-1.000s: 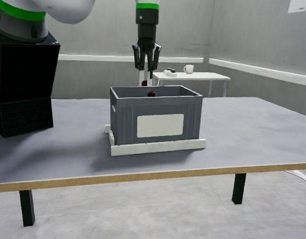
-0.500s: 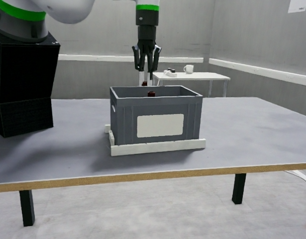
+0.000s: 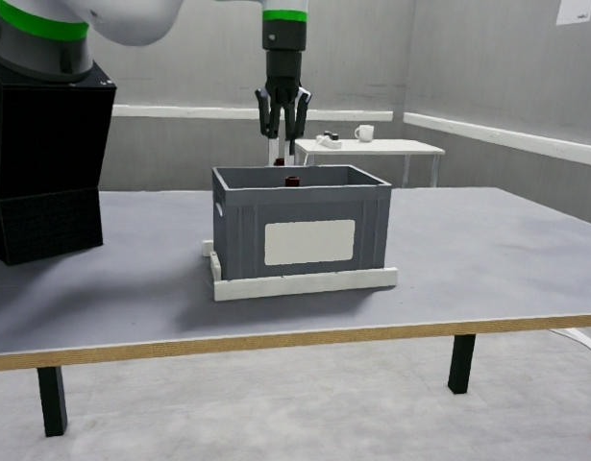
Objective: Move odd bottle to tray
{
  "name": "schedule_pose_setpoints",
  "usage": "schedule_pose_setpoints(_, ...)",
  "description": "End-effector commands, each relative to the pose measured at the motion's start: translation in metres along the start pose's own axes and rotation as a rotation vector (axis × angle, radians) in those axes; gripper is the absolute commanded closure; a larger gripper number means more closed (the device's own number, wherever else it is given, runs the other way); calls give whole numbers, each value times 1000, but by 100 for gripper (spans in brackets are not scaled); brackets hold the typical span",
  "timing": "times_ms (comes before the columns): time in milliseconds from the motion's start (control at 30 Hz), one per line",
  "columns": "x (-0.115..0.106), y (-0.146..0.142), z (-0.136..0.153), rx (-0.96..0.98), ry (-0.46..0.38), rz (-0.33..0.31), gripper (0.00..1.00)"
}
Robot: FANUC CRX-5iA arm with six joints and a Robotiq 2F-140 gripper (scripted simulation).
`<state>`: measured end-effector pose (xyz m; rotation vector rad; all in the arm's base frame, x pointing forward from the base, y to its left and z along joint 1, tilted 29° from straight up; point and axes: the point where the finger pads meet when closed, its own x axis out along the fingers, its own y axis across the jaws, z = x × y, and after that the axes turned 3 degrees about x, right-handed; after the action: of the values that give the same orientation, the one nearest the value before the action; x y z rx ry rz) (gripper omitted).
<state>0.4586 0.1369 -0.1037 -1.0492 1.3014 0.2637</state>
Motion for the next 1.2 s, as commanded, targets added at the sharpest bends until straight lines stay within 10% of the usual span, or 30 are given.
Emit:
schedule_pose_setpoints(0,-1,0,1,0,-2,0,90)
schedule_pose_setpoints(1167,-1,0,1,0,-2,0,90)
